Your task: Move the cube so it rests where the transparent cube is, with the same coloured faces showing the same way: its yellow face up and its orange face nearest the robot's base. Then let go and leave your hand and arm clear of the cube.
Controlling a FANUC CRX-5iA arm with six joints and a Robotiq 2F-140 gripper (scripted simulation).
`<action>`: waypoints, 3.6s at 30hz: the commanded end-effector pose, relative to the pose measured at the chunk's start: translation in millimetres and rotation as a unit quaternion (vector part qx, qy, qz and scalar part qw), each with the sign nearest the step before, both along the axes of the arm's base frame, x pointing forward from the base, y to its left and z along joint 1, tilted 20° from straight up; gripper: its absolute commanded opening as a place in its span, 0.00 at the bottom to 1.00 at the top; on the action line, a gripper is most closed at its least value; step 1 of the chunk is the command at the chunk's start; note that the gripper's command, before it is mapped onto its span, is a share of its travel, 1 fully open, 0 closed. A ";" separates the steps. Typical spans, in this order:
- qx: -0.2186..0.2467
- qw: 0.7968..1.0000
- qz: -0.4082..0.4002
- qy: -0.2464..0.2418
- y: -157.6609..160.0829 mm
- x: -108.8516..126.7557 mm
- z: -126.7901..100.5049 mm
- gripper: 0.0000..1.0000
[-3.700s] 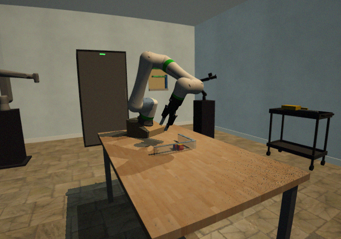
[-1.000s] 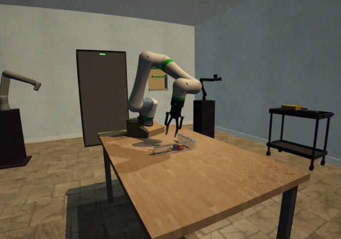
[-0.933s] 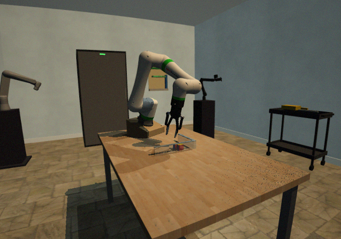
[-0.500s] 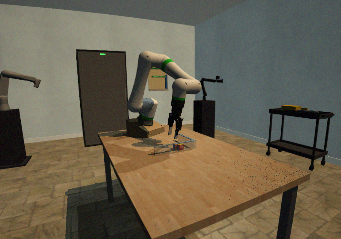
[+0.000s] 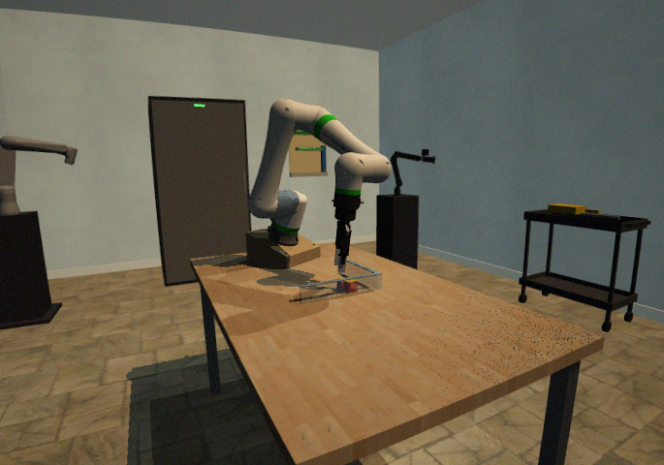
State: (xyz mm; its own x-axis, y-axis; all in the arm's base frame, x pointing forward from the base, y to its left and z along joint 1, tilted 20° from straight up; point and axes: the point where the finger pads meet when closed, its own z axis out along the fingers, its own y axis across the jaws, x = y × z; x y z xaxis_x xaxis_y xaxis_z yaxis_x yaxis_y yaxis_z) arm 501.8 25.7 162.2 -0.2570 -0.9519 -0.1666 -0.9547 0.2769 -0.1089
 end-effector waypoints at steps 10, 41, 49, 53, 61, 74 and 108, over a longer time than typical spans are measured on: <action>0.032 0.987 -0.156 0.004 2.8 10.2 1.6 0.41; 0.114 0.877 -0.467 0.023 8.5 31.5 6.0 0.41; 0.130 0.843 -0.522 0.028 9.6 35.7 7.1 0.41; 0.134 0.835 -0.533 0.029 9.8 36.5 7.4 0.41; 0.146 0.808 -0.570 0.034 10.5 39.4 8.2 0.41; 0.156 0.783 -0.601 0.038 11.1 42.0 8.9 0.41; 0.162 0.768 -0.618 0.040 11.4 43.4 9.4 0.41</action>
